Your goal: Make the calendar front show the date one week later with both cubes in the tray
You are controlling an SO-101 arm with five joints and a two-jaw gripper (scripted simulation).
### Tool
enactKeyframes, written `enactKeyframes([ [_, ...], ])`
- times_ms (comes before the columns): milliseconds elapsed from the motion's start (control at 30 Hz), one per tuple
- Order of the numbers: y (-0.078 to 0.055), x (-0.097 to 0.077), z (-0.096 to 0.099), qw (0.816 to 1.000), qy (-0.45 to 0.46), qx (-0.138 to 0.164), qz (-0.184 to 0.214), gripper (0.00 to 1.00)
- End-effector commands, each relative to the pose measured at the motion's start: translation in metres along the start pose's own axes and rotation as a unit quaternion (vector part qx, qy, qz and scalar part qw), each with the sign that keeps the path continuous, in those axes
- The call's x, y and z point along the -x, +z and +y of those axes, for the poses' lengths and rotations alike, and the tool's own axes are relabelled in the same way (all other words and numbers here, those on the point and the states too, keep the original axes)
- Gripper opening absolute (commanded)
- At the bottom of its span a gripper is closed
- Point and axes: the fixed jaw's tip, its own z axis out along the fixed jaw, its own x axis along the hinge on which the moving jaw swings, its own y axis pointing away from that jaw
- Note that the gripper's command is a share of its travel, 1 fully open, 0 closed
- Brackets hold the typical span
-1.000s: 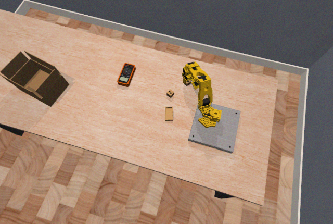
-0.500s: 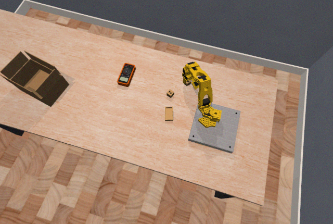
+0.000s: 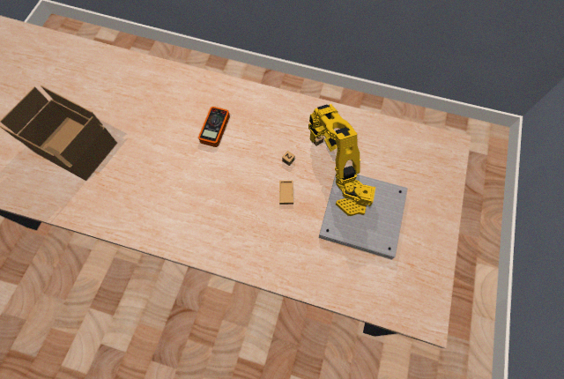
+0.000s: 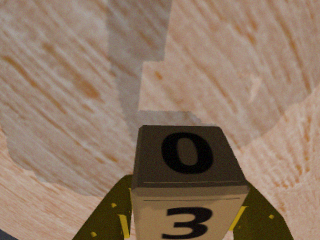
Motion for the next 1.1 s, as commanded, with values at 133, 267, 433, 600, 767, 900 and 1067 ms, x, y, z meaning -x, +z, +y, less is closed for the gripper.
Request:
enactKeyframes([
  [133, -0.017, -0.001, 0.0, 1.0, 0.002, -0.001, 0.0, 0.0],
  [267, -0.023, -0.001, 0.001, 1.0, 0.002, -0.001, 0.0, 0.0],
  [433, -0.038, -0.001, 0.002, 1.0, 0.002, -0.001, 0.0, 0.0],
  [600, -0.047, 0.0, 0.002, 1.0, 0.002, -0.001, 0.0, 0.0],
  [767, -0.049, 0.0, 0.002, 1.0, 0.002, -0.001, 0.0, 0.0],
  [900, -0.049, 0.0, 0.002, 1.0, 0.002, -0.001, 0.0, 0.0],
  [1067, -0.049, 0.0, 0.002, 1.0, 0.002, -0.001, 0.0, 0.0],
])
